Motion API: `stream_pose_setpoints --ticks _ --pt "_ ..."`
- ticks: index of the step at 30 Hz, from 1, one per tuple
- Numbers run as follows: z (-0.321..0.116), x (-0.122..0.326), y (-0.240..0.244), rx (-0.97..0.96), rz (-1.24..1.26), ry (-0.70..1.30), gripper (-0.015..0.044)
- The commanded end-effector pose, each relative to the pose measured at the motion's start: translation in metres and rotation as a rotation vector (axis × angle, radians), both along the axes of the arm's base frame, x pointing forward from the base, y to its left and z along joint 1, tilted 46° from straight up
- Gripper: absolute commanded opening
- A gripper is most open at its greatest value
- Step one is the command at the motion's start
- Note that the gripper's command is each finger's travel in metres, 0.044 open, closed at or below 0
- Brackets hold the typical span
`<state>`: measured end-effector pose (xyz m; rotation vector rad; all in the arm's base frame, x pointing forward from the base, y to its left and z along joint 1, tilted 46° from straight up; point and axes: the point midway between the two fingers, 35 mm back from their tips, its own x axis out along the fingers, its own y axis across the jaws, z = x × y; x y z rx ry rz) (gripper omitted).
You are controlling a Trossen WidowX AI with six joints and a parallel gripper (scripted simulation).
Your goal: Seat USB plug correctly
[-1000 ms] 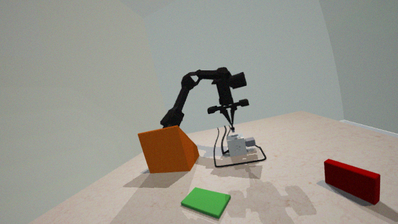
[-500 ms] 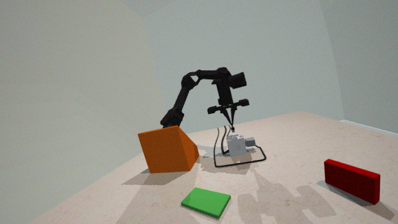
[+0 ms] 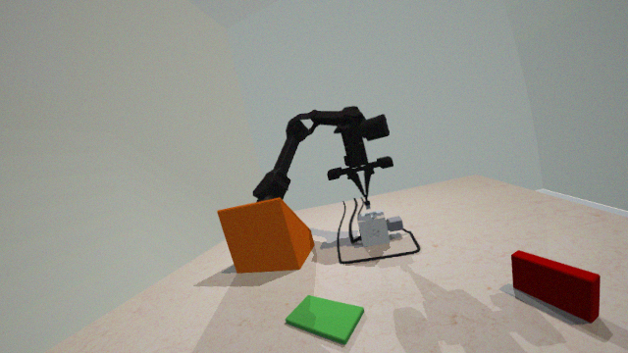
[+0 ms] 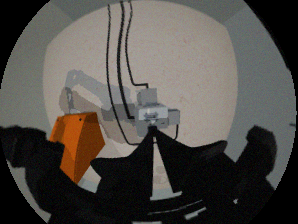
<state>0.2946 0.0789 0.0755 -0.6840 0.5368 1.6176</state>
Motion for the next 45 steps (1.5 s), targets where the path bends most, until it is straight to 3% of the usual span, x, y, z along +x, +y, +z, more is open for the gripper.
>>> stream_pose_setpoints --ticks 1,45 --pt "0.0003 0.0004 0.0009 0.008 0.000 -0.003 0.0000" --pt "-0.0013 0.0000 0.0065 0.045 0.002 -0.001 0.0000"
